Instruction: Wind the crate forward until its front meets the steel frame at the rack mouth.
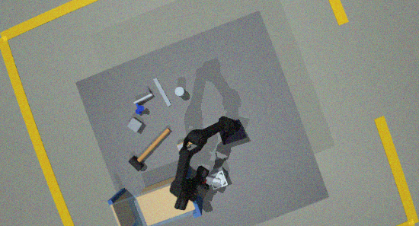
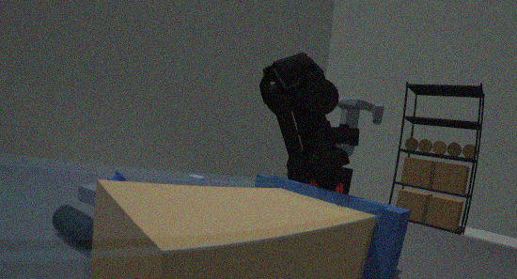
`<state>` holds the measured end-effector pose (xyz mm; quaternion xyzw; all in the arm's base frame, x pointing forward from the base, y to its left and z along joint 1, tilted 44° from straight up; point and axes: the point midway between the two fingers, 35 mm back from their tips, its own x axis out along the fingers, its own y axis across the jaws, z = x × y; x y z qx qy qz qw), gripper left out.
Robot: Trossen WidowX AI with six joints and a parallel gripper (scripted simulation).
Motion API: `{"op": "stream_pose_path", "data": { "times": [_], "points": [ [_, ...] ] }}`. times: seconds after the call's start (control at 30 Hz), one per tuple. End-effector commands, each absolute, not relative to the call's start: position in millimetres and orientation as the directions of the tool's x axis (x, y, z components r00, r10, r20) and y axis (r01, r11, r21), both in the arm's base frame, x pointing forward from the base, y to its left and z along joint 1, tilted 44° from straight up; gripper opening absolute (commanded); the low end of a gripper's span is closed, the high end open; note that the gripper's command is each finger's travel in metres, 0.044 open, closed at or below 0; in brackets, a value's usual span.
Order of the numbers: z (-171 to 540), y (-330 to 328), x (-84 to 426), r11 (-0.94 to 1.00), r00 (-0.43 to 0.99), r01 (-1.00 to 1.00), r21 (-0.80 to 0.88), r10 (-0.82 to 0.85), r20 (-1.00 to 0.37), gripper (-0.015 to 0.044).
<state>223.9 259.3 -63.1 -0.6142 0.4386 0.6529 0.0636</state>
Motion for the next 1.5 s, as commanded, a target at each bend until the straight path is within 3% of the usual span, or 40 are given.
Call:
{"op": "stream_pose_path", "data": {
  "times": [0.0, 0.4, 0.93, 1.17, 1.33, 1.47],
  "points": [
    [-63.5, 259.7, 224.2, -0.608, -0.236, -0.623, 0.492, -0.454, -0.859, 0.0131],
    [-63.5, 259.7, 224.2, -0.608, -0.236, -0.623, 0.492, -0.454, -0.859, 0.0440],
    [-13.5, 303.9, 214.1, -0.611, -0.237, -0.622, 0.491, -0.451, -0.861, 0.0440],
    [33.7, 310.6, 181.5, -0.640, -0.208, -0.635, 0.433, -0.398, -0.894, 0.0440],
    [25.7, 316.2, 182.1, -0.643, -0.191, -0.633, 0.431, -0.409, -0.892, 0.0440],
    [5.0, 336.0, 156.0, -0.630, -0.084, -0.665, 0.402, -0.472, -0.878, 0.0440]
  ]
}}
